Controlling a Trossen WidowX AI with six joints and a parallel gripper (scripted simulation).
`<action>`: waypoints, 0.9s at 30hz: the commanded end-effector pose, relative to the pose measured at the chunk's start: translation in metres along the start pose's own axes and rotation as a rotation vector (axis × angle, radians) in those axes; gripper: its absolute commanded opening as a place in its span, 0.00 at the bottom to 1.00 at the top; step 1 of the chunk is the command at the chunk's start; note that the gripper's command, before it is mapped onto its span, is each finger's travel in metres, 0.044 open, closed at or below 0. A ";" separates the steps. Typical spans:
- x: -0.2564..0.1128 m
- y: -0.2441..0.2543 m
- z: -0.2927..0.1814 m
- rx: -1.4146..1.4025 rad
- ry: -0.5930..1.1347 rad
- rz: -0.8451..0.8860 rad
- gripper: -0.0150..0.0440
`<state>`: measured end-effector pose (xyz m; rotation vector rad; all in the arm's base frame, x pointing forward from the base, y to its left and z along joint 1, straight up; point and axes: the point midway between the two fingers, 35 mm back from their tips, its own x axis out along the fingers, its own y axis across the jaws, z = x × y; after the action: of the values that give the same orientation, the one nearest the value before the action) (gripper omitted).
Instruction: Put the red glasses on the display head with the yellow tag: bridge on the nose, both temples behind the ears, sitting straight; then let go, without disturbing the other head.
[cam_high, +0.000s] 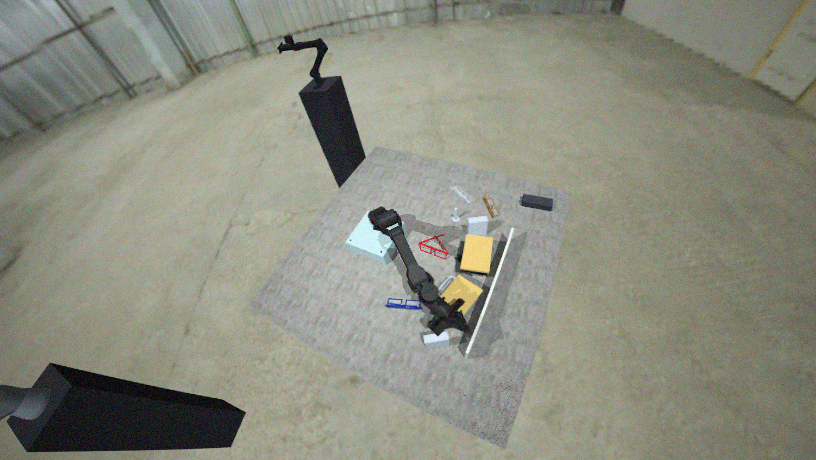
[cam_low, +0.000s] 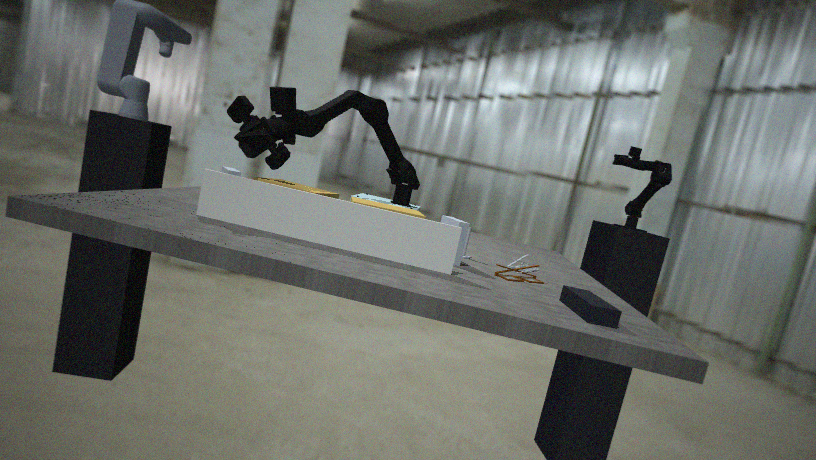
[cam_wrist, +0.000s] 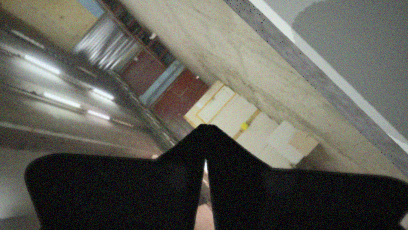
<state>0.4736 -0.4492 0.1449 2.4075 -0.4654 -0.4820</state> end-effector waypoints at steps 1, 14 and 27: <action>0.009 -0.059 -0.043 -0.030 -0.032 -0.150 0.25; -0.021 -0.210 -0.139 -0.129 -0.090 -0.541 0.25; -0.146 -0.362 -0.209 -0.471 -0.267 -1.002 0.25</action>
<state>0.5401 -0.0631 0.0989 2.1197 0.5919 -1.0947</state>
